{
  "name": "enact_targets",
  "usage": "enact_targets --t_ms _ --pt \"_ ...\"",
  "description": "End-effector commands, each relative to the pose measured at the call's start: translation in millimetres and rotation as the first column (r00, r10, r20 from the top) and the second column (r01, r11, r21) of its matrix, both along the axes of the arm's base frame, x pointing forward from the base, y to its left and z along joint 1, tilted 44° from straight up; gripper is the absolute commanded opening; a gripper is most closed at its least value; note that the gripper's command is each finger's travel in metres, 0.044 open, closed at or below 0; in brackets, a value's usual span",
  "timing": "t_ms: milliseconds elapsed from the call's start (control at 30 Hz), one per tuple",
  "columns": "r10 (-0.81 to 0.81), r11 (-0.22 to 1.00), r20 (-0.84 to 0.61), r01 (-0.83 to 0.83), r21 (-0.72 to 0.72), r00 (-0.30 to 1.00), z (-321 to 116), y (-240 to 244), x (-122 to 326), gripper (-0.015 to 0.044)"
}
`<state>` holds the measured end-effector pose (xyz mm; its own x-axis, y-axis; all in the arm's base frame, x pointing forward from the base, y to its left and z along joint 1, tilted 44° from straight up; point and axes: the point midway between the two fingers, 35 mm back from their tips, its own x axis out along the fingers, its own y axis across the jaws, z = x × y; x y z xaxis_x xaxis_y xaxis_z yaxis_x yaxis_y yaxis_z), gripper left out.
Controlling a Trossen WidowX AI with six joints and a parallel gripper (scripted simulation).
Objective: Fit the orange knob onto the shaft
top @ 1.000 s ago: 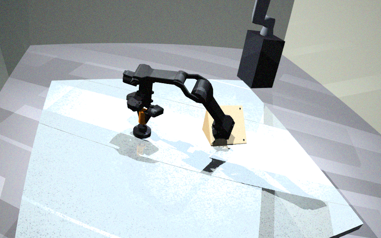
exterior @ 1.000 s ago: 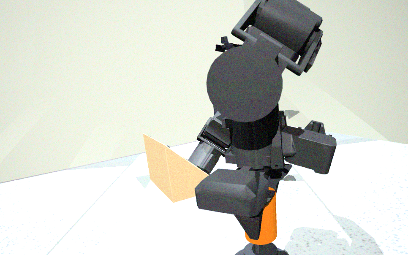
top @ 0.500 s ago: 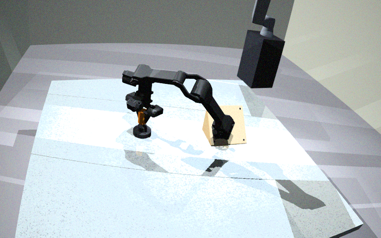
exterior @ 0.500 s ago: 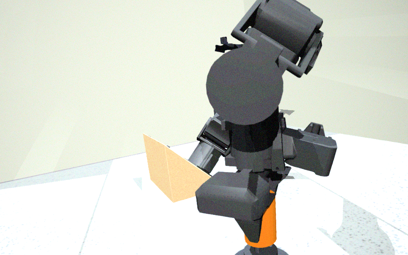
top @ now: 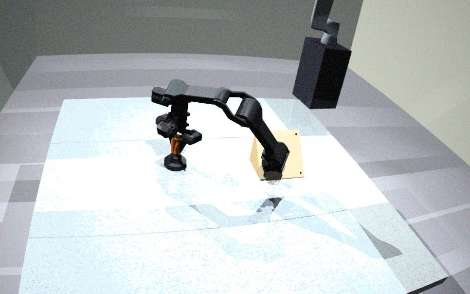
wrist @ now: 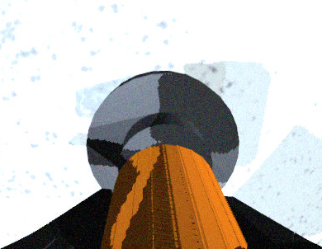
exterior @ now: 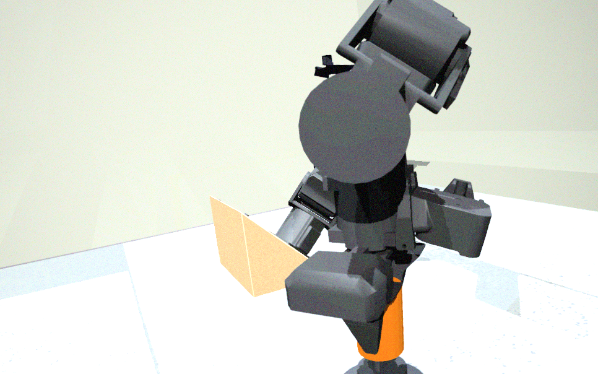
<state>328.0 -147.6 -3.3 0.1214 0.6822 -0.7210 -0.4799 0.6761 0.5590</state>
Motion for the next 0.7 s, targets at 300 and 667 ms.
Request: enact_targets --t_ms 300,667 --pt "0.003 1.000 0.008 -0.003 -0.005 1.000 2.2 -1.0 2.8 0.0000" --pt "0.003 1.000 0.008 -0.003 -0.005 1.000 -0.4 0.4 0.2 0.0000"
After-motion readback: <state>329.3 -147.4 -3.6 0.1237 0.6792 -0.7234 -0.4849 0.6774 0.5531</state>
